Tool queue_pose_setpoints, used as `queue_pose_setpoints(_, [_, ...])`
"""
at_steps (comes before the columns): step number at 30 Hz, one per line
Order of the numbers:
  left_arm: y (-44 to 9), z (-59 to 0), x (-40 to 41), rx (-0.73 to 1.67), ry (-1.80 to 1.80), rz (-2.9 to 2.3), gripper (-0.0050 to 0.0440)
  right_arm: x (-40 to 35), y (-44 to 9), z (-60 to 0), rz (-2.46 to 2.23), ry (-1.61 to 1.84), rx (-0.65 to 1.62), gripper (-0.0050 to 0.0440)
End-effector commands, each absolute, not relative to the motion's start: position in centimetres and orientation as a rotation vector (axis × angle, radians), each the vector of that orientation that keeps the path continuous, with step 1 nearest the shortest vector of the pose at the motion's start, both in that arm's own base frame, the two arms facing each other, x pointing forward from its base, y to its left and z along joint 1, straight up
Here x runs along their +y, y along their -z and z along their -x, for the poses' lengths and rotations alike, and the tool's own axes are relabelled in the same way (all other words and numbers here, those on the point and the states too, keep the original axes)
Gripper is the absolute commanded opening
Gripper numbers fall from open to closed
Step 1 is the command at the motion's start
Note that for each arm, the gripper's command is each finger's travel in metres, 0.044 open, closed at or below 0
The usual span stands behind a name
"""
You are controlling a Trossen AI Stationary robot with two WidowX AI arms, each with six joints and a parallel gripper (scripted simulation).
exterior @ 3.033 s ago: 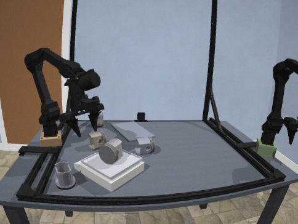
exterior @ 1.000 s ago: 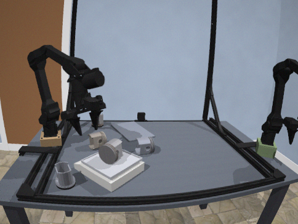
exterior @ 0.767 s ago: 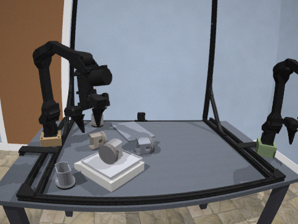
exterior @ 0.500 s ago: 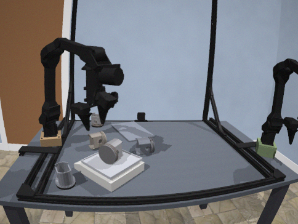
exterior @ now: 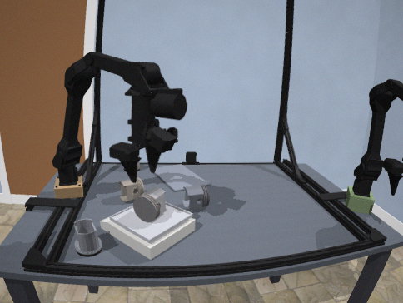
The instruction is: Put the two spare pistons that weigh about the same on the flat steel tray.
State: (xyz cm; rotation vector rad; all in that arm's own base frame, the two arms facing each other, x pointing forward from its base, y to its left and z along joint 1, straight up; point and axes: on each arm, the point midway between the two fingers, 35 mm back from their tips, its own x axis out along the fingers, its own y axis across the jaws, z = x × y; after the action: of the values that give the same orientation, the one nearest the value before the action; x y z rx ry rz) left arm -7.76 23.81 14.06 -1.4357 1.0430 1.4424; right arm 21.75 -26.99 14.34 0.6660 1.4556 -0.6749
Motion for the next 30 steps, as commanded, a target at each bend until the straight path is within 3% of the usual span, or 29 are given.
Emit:
queue_pose_setpoints(1, [-14.06, 7.71, 23.78, 1.044, -1.436, 1.436, 0.044, -27.39, -14.13, -22.01, -0.61, 0.615, 1.467, 0.0378])
queue_pose_setpoints(30, [-14.06, 7.71, 23.78, 1.044, -1.436, 1.436, 0.044, -27.39, -14.13, -22.01, -0.075, 0.119, 1.453, 0.0378])
